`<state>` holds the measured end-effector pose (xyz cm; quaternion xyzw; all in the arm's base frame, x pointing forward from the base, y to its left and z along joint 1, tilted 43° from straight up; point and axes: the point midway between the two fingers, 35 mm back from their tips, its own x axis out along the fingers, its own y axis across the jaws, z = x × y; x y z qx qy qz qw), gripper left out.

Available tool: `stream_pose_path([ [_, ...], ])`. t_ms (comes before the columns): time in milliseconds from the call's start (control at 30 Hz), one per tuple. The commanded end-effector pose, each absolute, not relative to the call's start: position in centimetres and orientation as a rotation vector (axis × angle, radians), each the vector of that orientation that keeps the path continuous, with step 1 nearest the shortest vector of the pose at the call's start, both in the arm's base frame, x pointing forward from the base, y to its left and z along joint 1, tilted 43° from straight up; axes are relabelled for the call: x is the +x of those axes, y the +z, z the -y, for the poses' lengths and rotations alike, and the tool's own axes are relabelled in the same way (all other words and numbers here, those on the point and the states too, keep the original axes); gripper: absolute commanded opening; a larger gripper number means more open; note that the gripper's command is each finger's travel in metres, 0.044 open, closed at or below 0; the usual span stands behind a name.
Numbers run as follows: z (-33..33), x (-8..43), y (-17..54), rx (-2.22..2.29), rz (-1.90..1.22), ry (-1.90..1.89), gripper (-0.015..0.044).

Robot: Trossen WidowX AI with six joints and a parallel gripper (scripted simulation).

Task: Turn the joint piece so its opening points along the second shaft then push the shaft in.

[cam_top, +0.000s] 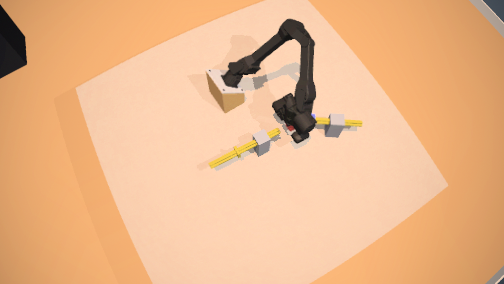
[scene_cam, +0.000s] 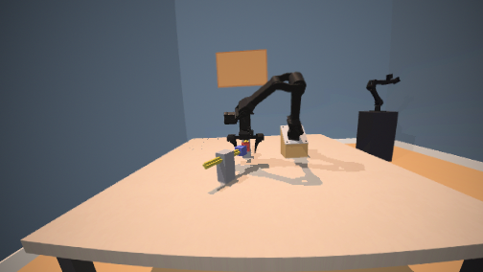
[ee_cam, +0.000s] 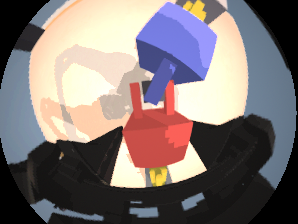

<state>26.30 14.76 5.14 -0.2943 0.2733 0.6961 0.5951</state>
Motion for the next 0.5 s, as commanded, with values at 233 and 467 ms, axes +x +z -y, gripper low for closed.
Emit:
stream_pose_path([
  [233,-14.2,26.5,6.1,-0.749,-0.698,1.596,0.0440],
  [467,-13.2,26.6,7.6,-0.841,-0.783,1.560,0.0440],
])
